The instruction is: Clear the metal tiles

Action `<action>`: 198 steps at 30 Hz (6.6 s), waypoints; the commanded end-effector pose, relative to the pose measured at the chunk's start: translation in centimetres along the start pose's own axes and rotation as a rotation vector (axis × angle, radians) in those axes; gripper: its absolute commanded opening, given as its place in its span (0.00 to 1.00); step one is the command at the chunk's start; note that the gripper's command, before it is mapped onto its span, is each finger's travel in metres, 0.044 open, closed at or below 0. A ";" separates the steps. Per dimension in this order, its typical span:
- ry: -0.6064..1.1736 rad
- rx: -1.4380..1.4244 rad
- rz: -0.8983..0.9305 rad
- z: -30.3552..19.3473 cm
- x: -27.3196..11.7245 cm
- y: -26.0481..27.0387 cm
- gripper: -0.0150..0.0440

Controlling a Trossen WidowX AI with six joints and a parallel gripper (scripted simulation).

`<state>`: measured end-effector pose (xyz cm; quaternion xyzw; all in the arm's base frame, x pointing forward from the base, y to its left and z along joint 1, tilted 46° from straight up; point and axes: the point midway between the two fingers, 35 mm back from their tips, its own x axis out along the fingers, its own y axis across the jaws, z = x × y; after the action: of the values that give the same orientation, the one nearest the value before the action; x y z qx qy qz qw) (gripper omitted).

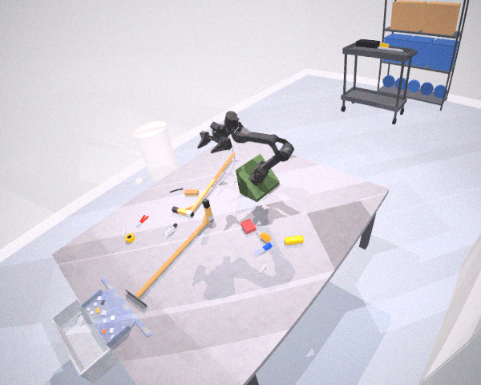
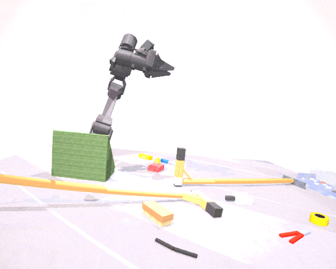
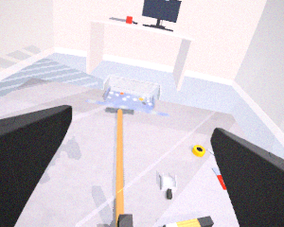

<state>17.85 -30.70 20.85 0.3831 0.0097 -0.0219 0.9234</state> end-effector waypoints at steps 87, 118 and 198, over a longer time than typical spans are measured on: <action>0.519 0.089 0.016 -5.3 23.2 -2.2 1.00; 0.854 0.032 0.023 -14.1 30.5 0.4 1.00; 1.010 -0.001 0.072 -18.5 22.5 -1.0 1.00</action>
<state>41.22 -18.77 6.09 0.3442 0.4510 0.1987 0.7991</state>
